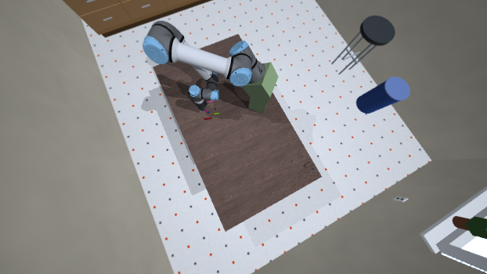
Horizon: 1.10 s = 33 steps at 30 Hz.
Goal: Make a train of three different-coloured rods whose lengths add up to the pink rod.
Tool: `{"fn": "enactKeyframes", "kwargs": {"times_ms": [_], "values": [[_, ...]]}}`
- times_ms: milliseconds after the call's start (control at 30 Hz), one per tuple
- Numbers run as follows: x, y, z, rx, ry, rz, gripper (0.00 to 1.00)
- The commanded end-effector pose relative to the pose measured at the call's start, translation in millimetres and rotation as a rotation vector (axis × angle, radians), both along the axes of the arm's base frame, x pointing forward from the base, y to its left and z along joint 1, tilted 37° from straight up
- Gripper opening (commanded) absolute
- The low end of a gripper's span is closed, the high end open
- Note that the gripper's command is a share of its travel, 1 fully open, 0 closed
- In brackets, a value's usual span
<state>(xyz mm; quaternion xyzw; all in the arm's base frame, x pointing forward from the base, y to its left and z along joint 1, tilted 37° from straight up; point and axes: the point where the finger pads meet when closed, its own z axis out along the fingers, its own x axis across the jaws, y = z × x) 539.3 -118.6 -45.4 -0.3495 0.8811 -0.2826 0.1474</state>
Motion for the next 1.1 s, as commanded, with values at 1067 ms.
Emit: {"fn": "enactKeyframes", "kwargs": {"times_ms": [1067], "values": [[10.3,-8.9,-17.3,0.0,-0.001,0.0,0.24]]}}
